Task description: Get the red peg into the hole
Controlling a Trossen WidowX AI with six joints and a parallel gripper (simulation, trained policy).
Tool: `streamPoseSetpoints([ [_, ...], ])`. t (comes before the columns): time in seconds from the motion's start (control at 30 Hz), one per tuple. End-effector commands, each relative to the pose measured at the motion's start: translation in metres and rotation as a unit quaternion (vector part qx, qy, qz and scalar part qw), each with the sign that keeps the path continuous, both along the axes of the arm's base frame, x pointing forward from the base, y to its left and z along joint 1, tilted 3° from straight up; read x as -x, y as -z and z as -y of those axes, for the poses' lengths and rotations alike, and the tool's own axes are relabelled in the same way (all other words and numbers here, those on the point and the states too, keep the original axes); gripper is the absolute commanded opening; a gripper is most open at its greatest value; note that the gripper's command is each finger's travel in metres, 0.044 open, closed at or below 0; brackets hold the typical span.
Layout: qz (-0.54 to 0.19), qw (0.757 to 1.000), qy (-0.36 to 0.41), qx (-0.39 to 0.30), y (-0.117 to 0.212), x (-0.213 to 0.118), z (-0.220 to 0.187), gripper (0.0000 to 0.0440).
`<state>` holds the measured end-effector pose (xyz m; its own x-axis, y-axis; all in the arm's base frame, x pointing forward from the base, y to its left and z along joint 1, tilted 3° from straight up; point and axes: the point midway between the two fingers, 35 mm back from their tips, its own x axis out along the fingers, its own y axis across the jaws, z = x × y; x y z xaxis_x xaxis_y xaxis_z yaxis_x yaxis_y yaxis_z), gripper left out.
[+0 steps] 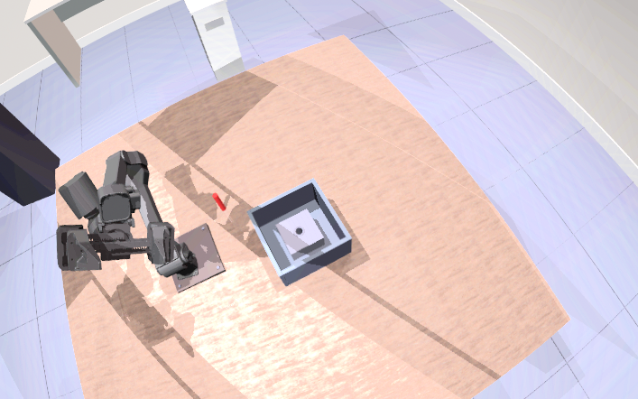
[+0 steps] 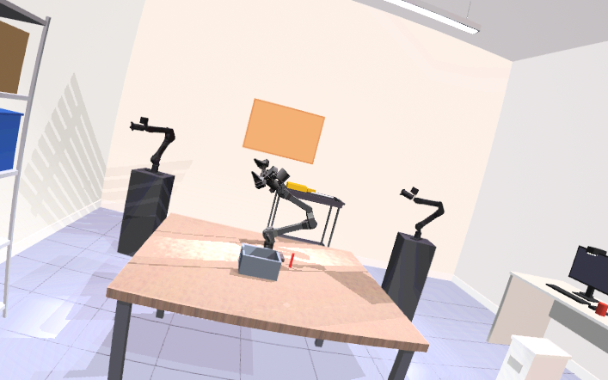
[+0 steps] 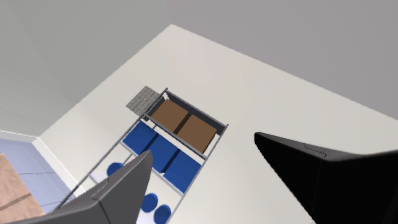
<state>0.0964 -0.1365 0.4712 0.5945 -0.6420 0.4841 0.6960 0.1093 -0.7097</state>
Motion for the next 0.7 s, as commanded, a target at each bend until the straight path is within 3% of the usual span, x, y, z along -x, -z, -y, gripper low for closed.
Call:
streamPoseSetpoints([
  [0.0, 0.020, 0.997, -0.023, -0.072, 0.016, -0.008, 0.018, 0.0440],
  [0.33, 0.047, 0.970, -0.070, -0.229, 0.058, -0.034, 0.042, 0.0440],
  [0.67, 0.048, 0.916, -0.101, -0.384, 0.107, -0.067, 0.048, 0.0440],
])
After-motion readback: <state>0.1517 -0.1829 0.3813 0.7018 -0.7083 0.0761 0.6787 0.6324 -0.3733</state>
